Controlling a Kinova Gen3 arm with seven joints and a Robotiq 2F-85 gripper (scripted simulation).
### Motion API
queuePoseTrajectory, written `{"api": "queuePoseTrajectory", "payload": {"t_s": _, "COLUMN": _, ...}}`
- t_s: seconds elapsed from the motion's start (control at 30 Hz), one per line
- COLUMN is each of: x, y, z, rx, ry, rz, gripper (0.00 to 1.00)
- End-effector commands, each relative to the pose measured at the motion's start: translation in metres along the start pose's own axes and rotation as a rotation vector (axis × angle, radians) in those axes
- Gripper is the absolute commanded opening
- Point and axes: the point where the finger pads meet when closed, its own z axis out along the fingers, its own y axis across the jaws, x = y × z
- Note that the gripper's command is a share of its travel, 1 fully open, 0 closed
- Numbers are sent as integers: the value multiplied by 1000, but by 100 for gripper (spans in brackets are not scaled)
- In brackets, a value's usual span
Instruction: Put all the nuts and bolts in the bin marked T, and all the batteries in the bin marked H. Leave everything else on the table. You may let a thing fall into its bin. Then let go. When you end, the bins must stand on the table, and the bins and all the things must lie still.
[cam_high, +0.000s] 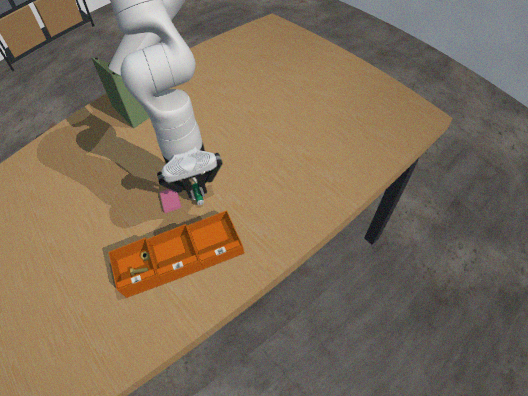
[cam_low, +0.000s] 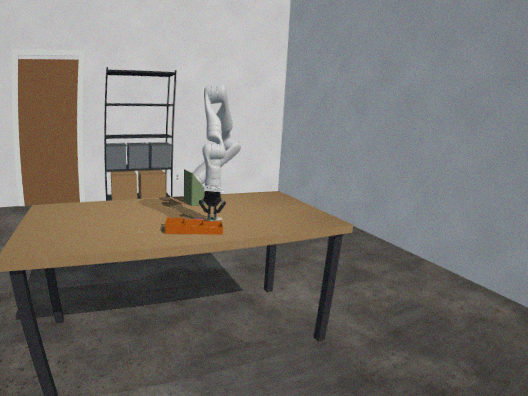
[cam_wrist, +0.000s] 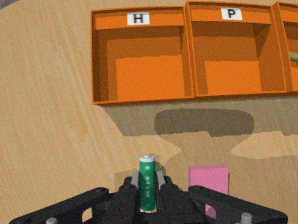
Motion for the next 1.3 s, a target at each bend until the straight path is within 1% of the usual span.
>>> {"api": "queuePoseTrajectory", "payload": {"t_s": 0.0, "x": 4, "y": 1, "z": -13, "rx": -2, "ry": 13, "rz": 2, "gripper": 9}}
{"api": "queuePoseTrajectory", "payload": {"t_s": 0.2, "x": 4, "y": 1, "z": -33, "rx": -2, "ry": 13, "rz": 2, "gripper": 9}}
{"api": "queuePoseTrajectory", "payload": {"t_s": 0.27, "x": 4, "y": 1, "z": -33, "rx": -2, "ry": 13, "rz": 2, "gripper": 9}}
{"api": "queuePoseTrajectory", "payload": {"t_s": 0.47, "x": 3, "y": 1, "z": -53, "rx": -2, "ry": 13, "rz": 2, "gripper": 9}}
{"api": "queuePoseTrajectory", "payload": {"t_s": 1.07, "x": 3, "y": 1, "z": -53, "rx": -2, "ry": 13, "rz": 2, "gripper": 9}}
{"api": "queuePoseTrajectory", "payload": {"t_s": 1.13, "x": 3, "y": 1, "z": -60, "rx": -2, "ry": 13, "rz": 2, "gripper": 9}}
{"api": "queuePoseTrajectory", "payload": {"t_s": 1.27, "x": 3, "y": 1, "z": -60, "rx": -2, "ry": 13, "rz": 2, "gripper": 9}}
